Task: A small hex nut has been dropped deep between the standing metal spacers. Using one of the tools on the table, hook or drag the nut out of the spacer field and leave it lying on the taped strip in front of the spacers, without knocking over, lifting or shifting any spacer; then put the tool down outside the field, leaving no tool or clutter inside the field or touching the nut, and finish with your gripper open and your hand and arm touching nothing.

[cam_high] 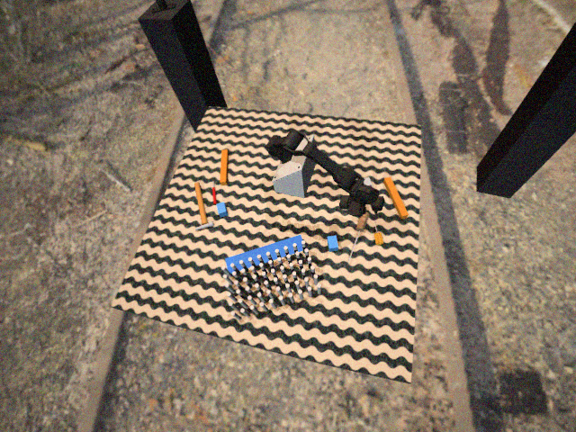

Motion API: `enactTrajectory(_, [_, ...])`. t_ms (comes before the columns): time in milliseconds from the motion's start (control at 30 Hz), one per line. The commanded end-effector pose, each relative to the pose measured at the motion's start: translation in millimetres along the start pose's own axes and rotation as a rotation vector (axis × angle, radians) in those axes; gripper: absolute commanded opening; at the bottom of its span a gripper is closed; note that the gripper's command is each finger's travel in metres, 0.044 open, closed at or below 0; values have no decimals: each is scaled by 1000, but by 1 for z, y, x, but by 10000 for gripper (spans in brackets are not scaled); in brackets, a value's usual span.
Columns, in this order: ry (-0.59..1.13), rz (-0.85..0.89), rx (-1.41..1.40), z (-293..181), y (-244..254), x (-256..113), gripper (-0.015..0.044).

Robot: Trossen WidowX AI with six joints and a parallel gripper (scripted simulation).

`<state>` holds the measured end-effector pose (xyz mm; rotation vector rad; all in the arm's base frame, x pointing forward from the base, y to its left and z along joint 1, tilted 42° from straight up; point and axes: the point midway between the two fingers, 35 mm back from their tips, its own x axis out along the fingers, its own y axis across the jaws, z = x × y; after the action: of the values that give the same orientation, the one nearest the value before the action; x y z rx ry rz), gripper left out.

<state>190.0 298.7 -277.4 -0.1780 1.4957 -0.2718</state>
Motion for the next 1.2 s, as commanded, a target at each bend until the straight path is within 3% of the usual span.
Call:
enactTrajectory(0, [-9,4,34,6,4,-3,440])
enactTrajectory(467, [-9,3,34,9,-5,-6,440])
enactTrajectory(667, [-9,3,34,9,-5,-6,282])
enactTrajectory(1167, [-10,3,34,10,-8,2,280])
